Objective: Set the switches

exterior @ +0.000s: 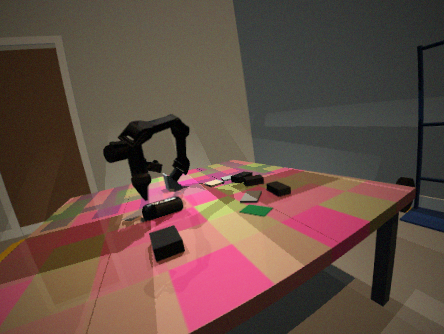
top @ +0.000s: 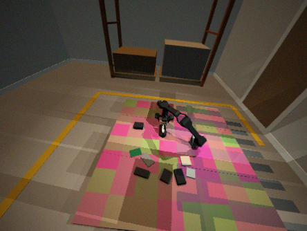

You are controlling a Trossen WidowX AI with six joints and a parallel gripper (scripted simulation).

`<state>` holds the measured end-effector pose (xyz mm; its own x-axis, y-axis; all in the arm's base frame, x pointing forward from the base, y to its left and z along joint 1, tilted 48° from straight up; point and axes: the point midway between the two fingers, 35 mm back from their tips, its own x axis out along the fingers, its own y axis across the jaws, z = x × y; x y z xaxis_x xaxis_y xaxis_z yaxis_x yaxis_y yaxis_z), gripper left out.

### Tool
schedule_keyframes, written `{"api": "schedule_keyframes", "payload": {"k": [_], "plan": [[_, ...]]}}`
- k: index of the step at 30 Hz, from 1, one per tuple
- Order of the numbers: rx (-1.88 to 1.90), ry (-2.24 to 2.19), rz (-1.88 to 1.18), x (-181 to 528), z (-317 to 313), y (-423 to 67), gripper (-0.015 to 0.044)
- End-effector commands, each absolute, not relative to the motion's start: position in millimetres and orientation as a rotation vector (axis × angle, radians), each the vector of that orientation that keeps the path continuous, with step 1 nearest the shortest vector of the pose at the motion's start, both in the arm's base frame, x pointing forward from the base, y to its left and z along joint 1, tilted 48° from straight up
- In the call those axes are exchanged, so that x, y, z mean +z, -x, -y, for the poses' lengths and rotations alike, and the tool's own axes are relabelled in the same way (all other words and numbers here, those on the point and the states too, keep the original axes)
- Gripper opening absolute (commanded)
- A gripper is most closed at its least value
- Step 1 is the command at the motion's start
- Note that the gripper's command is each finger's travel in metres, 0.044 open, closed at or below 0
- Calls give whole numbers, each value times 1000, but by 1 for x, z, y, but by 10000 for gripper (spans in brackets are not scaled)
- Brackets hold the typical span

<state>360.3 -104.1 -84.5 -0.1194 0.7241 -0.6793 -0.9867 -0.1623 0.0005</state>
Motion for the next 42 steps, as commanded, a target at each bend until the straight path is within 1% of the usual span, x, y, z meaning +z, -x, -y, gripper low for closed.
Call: {"api": "schedule_keyframes", "payload": {"k": [1, 37, 41, 42], "plan": [[1655, 654, -542, -88, 102, -359, 440], [1653, 654, -540, -126, 61, -352, 440], [1653, 654, -540, -126, 61, -352, 335], [1653, 654, -540, -126, 61, -352, 328]]}}
